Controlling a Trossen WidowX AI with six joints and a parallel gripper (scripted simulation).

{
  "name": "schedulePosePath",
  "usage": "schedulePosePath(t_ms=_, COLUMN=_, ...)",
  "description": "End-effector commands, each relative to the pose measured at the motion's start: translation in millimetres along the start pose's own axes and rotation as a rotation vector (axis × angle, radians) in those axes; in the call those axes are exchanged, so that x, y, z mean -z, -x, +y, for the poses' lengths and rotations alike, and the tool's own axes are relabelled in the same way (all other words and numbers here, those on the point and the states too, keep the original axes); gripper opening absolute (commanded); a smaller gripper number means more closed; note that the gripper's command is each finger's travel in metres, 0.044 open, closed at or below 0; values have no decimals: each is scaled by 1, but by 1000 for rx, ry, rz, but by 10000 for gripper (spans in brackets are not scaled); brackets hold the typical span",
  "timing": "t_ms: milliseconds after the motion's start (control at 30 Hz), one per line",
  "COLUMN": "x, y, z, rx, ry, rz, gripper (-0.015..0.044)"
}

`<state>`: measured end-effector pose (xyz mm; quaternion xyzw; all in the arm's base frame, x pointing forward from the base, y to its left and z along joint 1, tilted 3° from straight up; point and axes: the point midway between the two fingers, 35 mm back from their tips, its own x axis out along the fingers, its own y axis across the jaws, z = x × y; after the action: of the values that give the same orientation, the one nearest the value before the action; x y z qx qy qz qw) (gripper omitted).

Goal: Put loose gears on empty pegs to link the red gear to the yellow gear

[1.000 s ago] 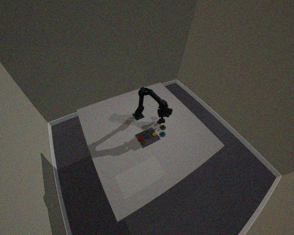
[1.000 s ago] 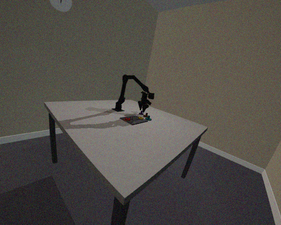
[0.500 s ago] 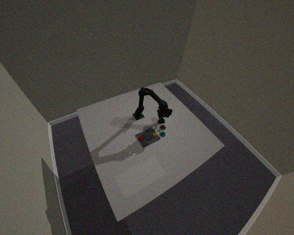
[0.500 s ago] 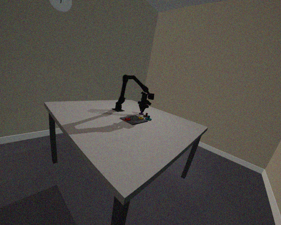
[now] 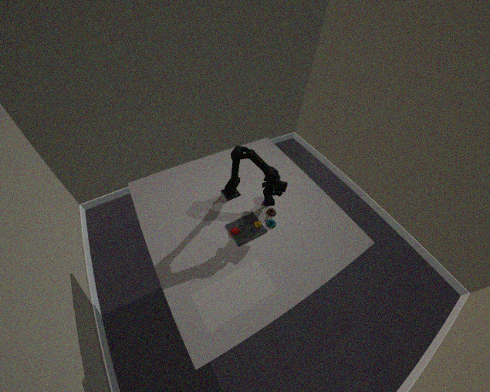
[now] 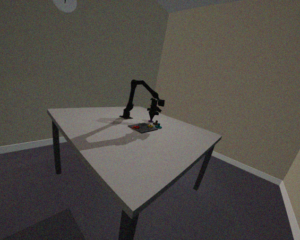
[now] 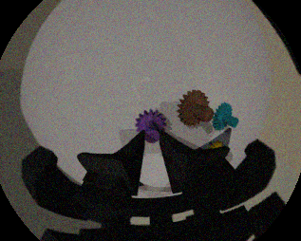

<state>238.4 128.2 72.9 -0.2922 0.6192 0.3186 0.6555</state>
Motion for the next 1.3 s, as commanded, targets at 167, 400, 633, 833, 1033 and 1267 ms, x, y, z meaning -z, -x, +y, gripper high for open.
schedulePosePath(t_ms=167, x=-2, y=6, z=-1, rx=0, ry=1, rz=0, gripper=0)
schedulePosePath(t_ms=400, x=-5, y=19, z=-3, rx=0, ry=1, rz=-1, gripper=0)
schedulePosePath(t_ms=633, x=-8, y=32, z=-4, rx=0, ry=1, rz=-1, gripper=0)
schedulePosePath(t_ms=833, x=-10, y=44, z=-5, rx=0, ry=1, rz=-1, gripper=0)
schedulePosePath(t_ms=1033, x=-11, y=56, z=-6, rx=0, ry=1, rz=-1, gripper=0)
schedulePosePath(t_ms=1267, x=-12, y=69, z=-6, rx=0, ry=1, rz=-1, gripper=0)
